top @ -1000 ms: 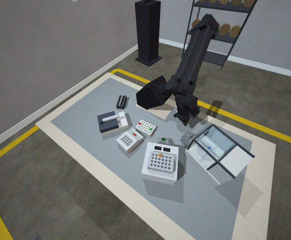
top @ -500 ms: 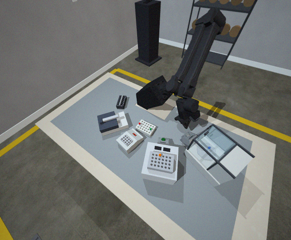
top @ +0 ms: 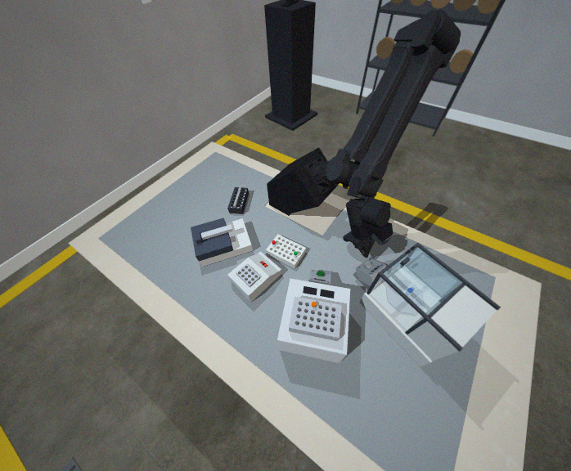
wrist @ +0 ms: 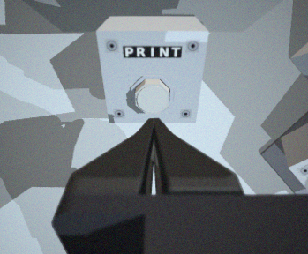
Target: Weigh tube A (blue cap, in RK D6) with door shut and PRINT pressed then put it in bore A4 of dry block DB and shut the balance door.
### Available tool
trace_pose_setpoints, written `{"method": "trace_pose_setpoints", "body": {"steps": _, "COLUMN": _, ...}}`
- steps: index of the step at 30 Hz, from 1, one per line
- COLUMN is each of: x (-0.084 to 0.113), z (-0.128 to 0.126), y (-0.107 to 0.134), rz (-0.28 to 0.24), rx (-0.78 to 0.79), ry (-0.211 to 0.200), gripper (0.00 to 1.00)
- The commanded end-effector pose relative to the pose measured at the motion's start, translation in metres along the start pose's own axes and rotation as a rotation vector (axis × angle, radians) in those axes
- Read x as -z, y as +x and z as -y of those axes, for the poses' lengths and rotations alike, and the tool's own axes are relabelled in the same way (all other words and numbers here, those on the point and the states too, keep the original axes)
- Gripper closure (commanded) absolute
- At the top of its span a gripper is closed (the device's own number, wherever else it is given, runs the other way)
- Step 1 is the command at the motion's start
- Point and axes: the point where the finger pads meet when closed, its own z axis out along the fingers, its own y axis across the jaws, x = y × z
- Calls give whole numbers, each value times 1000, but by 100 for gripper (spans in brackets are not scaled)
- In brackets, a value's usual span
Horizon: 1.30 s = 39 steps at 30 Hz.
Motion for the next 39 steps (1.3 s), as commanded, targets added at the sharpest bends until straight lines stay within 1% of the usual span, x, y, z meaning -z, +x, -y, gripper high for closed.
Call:
{"method": "trace_pose_setpoints", "body": {"steps": 1, "x": -11, "z": -2, "y": -21, "rz": 40, "rx": 11, "ry": -15, "gripper": 100}}
{"method": "trace_pose_setpoints", "body": {"steps": 16, "x": -12, "z": -2, "y": -20, "rz": 38, "rx": 9, "ry": -15, "gripper": 100}}
{"method": "trace_pose_setpoints", "body": {"steps": 39, "x": -26, "z": -2, "y": -19, "rz": 37, "rx": 7, "ry": -15, "gripper": 100}}
